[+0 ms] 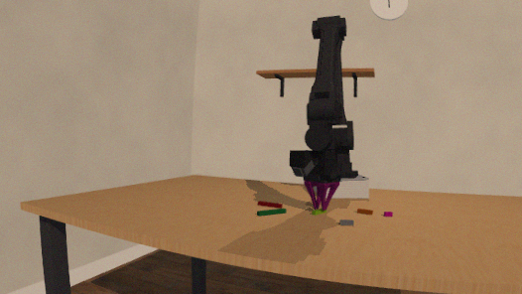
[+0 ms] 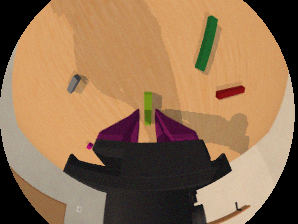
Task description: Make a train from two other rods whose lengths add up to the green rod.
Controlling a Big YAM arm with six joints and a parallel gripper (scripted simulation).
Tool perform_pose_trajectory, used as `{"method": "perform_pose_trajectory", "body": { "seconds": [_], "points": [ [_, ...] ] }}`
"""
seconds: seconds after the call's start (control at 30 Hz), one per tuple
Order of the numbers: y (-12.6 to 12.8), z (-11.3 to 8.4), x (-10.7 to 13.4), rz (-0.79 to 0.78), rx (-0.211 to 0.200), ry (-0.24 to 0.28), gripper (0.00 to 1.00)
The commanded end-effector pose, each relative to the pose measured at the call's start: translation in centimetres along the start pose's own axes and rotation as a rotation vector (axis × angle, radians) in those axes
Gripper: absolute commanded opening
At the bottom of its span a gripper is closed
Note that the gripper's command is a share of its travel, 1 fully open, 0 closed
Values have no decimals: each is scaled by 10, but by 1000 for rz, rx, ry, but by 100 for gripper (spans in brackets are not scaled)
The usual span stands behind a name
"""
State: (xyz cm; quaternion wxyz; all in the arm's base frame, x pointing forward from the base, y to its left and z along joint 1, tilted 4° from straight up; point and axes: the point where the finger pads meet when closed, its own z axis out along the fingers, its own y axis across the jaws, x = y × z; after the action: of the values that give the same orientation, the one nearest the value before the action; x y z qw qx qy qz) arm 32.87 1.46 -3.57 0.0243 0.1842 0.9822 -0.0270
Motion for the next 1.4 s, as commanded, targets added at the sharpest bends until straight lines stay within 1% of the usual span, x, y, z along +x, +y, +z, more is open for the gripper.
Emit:
{"method": "perform_pose_trajectory", "body": {
  "seconds": [0.0, 0.1, 0.2, 0.23, 1.37],
  "points": [
    [0, 6, -2, 2, -3, -1, 22],
    [1, 7, -6, 3, -7, -8, 22],
    [1, 8, -6, 3, -6, -7, 22],
    [0, 9, -3, 2, -2, 3, 22],
    [0, 9, -4, 2, -3, -1, 22]
  ]
}}
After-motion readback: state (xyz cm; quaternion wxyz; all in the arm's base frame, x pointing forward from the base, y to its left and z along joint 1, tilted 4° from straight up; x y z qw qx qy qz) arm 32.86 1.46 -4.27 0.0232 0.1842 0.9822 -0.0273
